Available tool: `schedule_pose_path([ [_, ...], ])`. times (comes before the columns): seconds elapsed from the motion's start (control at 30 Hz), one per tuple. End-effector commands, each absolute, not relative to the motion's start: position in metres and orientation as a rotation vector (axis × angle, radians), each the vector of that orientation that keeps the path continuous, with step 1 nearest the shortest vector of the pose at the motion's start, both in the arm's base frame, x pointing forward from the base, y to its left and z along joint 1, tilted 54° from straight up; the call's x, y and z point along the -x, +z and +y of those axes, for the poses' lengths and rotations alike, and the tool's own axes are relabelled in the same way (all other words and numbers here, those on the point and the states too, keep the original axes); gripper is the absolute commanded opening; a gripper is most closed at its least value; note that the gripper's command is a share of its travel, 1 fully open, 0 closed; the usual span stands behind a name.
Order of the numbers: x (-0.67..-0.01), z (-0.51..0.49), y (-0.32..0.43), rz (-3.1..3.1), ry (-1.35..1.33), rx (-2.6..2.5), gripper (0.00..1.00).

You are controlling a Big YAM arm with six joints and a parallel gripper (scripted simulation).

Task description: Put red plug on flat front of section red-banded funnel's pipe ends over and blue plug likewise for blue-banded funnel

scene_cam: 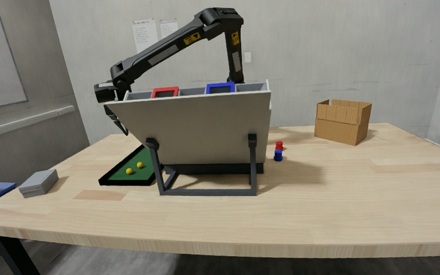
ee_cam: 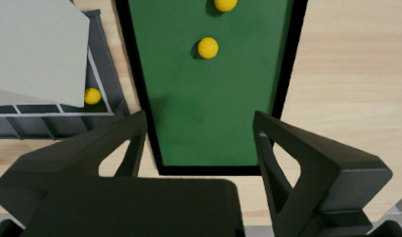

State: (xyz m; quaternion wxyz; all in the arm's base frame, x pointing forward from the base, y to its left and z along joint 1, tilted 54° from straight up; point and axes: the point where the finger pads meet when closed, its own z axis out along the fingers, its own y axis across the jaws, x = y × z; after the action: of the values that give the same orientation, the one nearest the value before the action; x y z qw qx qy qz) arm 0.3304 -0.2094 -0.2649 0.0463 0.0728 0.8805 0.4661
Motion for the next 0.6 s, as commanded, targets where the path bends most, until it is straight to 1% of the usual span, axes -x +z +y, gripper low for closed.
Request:
schedule_pose_path([
  [0.0,-0.3455,-0.2236,-0.2657,2.686,1.379,-0.208,0.80],
  [0.57,-0.3459,-0.2240,-0.2661,2.681,1.387,-0.219,0.80],
])
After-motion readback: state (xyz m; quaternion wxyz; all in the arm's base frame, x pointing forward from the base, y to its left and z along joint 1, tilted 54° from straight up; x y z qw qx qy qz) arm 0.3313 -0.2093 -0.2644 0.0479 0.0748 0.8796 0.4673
